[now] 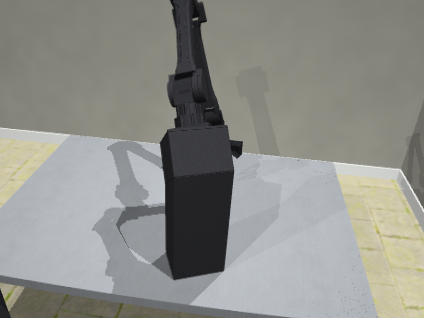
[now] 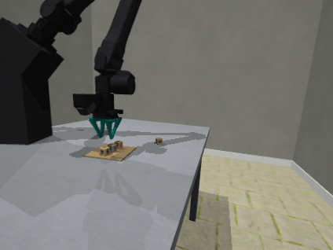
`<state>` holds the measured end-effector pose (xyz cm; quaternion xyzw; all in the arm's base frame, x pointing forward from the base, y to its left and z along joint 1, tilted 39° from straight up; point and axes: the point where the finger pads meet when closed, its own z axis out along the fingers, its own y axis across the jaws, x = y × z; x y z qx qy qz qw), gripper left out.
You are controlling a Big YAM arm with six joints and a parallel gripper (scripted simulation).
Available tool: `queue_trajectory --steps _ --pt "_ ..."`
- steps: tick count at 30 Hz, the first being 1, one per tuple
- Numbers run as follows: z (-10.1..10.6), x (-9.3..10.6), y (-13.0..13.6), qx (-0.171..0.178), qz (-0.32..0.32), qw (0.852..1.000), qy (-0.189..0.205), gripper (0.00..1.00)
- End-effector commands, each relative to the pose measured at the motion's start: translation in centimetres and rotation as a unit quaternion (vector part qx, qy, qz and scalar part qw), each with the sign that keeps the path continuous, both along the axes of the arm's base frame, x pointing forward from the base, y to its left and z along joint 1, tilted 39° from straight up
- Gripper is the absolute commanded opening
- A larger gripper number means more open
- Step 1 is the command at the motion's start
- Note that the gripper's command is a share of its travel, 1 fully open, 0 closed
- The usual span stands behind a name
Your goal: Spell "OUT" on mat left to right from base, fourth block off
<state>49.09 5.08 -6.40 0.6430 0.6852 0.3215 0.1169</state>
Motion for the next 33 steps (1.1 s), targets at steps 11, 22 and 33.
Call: queue_trajectory --steps 11,22,33 --pt "2.6 -2.3 -1.9 -0.004 -0.005 1.000 0.003 0.44" --pt "2.3 -2.4 -2.1 -0.004 -0.006 1.000 0.008 1.00" --pt "2.6 -2.3 -2.1 -0.004 -0.005 1.000 0.006 1.00"
